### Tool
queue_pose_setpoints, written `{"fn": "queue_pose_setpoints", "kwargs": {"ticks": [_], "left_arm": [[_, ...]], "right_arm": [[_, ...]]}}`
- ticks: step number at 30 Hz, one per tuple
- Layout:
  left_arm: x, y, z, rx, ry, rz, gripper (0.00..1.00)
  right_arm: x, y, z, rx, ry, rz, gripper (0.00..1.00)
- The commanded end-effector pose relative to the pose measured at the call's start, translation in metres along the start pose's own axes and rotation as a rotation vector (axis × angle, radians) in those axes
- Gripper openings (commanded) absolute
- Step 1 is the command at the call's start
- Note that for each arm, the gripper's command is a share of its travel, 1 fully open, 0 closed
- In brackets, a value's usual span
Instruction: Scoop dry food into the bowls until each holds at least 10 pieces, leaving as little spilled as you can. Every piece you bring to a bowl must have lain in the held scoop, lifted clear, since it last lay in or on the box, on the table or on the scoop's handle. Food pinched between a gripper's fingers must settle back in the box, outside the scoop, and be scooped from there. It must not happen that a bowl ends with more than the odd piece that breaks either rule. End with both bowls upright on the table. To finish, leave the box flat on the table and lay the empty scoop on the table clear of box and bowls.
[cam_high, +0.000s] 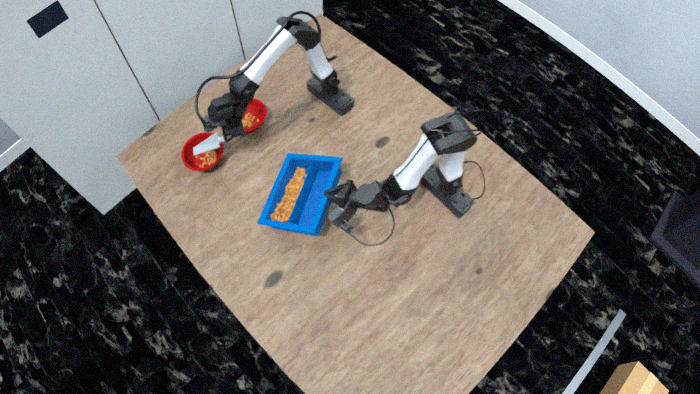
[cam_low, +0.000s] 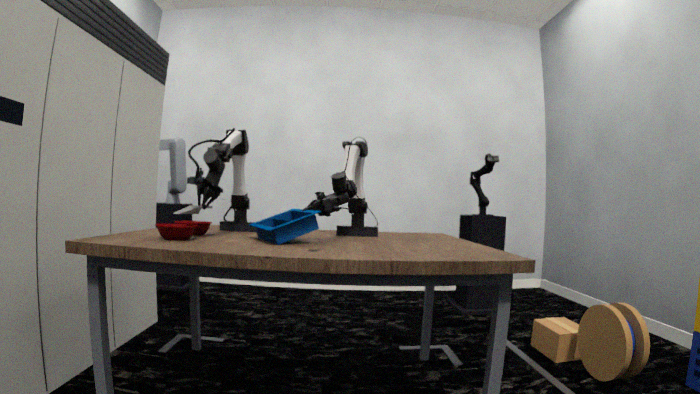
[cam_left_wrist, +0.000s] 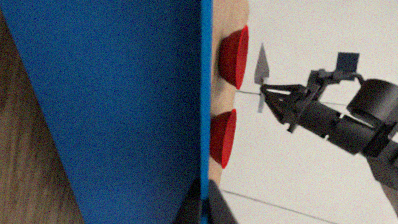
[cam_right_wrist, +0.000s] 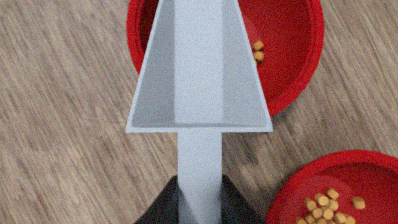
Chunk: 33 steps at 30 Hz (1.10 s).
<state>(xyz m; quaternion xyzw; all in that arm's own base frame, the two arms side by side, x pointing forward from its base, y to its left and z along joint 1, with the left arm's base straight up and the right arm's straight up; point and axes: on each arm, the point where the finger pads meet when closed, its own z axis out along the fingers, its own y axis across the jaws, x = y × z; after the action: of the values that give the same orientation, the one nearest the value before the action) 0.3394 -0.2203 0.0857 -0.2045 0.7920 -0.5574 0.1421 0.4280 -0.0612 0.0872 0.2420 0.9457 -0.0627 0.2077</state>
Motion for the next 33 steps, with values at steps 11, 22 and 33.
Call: {"fn": "queue_pose_setpoints", "kwargs": {"ticks": [11,22,33], "left_arm": [[-0.007,-0.043,-0.003,0.099,-0.017,0.114,0.0],[-0.007,-0.043,-0.003,0.099,-0.017,0.114,0.0],[-0.007,-0.043,-0.003,0.099,-0.017,0.114,0.0]], "right_arm": [[-0.028,0.006,-0.021,-0.029,-0.1,-0.001,0.0],[-0.009,0.004,-0.006,0.039,-0.107,-0.011,0.0],[-0.006,0.005,0.002,0.176,-0.258,-0.075,0.0]]}}
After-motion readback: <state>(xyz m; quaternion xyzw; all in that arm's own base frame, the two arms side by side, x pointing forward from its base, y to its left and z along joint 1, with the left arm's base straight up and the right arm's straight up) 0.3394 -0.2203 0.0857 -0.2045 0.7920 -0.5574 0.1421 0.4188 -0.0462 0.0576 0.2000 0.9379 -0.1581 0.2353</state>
